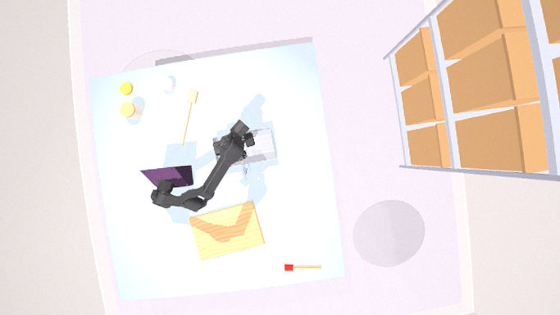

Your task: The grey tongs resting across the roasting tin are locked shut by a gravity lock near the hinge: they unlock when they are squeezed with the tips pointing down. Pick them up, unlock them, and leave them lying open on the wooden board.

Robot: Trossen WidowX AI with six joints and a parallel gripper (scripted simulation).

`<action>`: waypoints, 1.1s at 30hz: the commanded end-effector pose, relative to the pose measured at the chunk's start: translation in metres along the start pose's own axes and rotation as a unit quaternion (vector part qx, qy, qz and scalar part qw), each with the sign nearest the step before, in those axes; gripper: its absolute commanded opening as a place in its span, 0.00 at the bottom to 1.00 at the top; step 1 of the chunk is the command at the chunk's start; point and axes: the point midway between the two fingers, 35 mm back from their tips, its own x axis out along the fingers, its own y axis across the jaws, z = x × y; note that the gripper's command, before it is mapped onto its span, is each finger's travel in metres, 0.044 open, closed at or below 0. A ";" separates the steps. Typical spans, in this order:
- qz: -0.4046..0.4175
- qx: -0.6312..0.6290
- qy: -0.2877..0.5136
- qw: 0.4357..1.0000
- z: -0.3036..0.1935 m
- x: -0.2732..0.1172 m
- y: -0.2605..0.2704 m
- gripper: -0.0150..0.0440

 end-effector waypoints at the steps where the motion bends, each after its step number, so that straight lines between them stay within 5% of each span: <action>1: -0.001 -0.002 -0.002 1.000 0.000 0.009 -0.001 1.00; 26: -0.002 -0.002 -0.004 1.000 0.002 0.044 -0.003 1.00; 33: -0.001 0.000 -0.002 1.000 0.001 0.041 -0.002 0.69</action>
